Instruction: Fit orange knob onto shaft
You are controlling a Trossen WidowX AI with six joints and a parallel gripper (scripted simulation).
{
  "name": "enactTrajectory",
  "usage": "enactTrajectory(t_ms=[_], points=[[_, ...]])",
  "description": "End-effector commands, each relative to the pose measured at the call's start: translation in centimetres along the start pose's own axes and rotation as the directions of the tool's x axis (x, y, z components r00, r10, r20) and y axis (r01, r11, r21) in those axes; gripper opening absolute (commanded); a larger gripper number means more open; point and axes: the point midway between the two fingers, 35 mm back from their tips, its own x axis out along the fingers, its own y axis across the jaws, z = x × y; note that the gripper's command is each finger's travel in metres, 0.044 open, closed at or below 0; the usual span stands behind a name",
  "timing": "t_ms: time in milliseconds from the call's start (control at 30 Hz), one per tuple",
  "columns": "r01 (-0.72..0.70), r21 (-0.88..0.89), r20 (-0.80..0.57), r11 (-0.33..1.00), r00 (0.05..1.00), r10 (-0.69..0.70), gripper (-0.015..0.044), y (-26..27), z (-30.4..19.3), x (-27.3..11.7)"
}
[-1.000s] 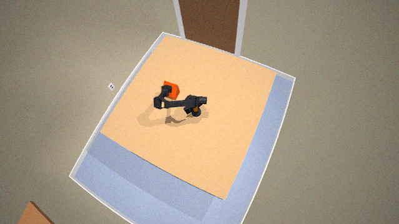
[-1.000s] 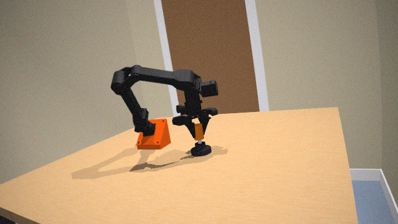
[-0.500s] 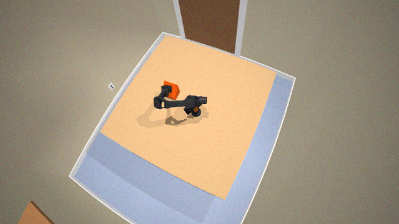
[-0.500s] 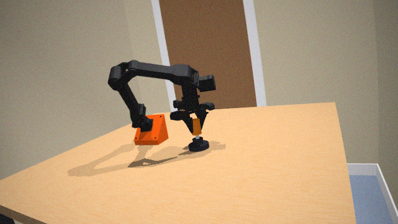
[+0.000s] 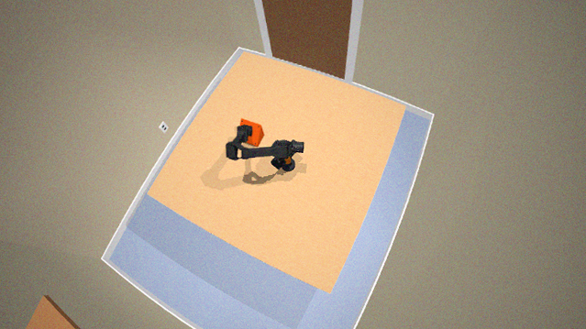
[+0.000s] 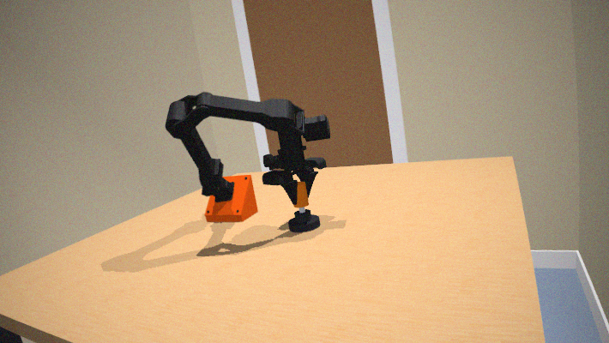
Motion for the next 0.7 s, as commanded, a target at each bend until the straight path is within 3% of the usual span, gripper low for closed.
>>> enactTrajectory(t_ms=[0,467,667], points=[[-0.003,-0.005,-0.005,1.0,1.0,0.003,0.0,0.15,-0.16,0.12],[-0.003,-0.005,-0.005,1.0,1.0,0.003,0.0,0.24,-0.19,-0.34],[-0.004,-0.172,-0.005,0.985,1.0,0.003,0.0,0.14,-0.16,-0.37]])
